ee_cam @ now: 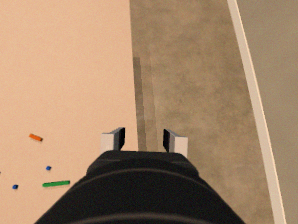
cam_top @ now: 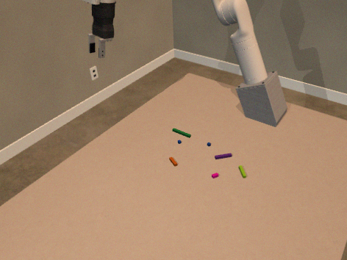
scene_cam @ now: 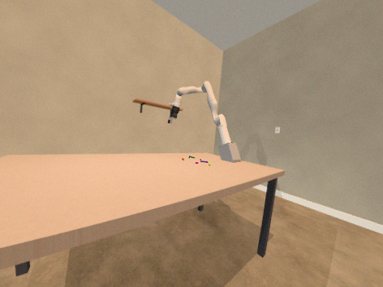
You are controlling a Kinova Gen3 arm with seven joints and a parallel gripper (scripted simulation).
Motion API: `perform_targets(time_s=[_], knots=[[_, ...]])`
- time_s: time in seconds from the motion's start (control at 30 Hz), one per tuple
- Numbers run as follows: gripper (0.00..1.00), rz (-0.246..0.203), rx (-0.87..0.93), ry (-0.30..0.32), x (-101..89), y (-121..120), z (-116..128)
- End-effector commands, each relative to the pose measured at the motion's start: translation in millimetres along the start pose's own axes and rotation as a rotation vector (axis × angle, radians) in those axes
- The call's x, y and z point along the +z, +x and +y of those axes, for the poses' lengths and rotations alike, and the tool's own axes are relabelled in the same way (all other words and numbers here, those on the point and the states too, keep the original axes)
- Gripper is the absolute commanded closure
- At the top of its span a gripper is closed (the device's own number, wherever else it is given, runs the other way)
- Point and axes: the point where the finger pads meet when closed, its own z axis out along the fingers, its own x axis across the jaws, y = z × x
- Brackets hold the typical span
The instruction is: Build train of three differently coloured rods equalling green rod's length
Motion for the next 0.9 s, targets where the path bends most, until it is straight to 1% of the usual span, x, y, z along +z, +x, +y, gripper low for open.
perform_targets(time_s=[0.0,0.2,0.37,0.7,0.77,0.87], knots=[[0.0,0.0,0.002,0.001,0.5,-1,-1],[0.0,-0.001,0.013,0.0,3.3,-5,-2],[0.0,-0.002,0.035,-0.002,9.2,-11,-3],[0.0,-0.007,0.114,-0.009,29.2,-35,-7],[0.0,-0.007,0.114,-0.009,29.2,-35,-7],[0.0,-0.009,0.147,-0.012,37.3,-46,-8]])
